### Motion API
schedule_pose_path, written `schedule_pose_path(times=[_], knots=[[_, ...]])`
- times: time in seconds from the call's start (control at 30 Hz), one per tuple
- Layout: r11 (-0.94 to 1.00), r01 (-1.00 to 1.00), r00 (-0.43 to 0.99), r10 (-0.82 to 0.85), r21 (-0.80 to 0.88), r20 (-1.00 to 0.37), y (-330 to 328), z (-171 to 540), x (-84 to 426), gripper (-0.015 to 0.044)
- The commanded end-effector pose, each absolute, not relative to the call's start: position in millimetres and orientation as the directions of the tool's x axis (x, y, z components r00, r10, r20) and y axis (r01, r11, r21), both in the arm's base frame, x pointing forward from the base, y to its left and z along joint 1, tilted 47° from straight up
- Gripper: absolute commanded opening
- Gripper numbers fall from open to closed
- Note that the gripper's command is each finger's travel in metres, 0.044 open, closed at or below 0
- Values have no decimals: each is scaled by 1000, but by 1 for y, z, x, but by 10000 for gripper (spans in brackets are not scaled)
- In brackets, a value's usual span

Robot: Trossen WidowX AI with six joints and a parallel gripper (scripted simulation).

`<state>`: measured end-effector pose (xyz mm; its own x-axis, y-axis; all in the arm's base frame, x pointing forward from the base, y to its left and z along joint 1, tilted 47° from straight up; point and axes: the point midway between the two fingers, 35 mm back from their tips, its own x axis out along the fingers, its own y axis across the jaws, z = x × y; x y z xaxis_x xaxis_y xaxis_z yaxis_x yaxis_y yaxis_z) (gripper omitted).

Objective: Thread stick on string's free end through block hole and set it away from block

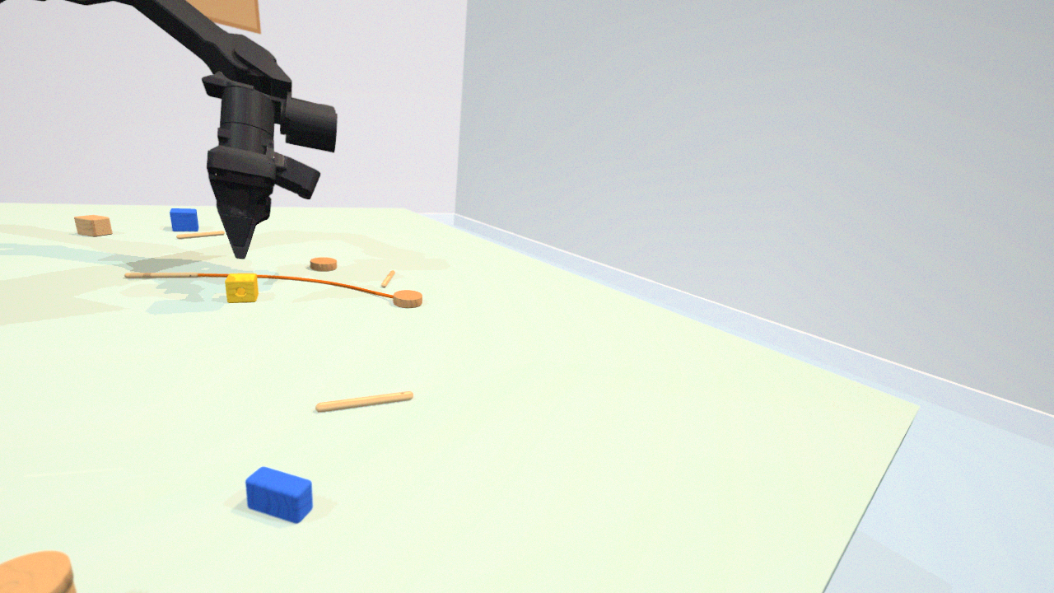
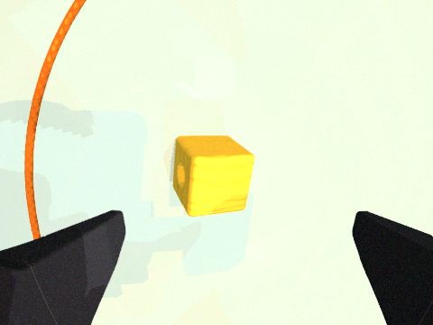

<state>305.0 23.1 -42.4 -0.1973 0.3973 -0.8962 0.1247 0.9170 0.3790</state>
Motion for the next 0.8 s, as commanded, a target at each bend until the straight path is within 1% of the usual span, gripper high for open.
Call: schedule_pose_path(times=[0.0,0.1,0.23,0.37,0.5,0.57,0.77], knots=[[641,-534,-135,580,552,-803,17,-53,297,440],[538,-665,-112,613,517,-782,16,-53,296,440],[394,-813,-76,658,429,-749,13,-54,296,440],[247,-924,-42,694,292,-719,10,-54,296,440],[102,-988,-10,724,120,-690,8,-54,297,440],[74,-994,-3,729,83,-684,7,-54,297,440],[74,-994,-3,729,83,-684,7,-54,297,440]])
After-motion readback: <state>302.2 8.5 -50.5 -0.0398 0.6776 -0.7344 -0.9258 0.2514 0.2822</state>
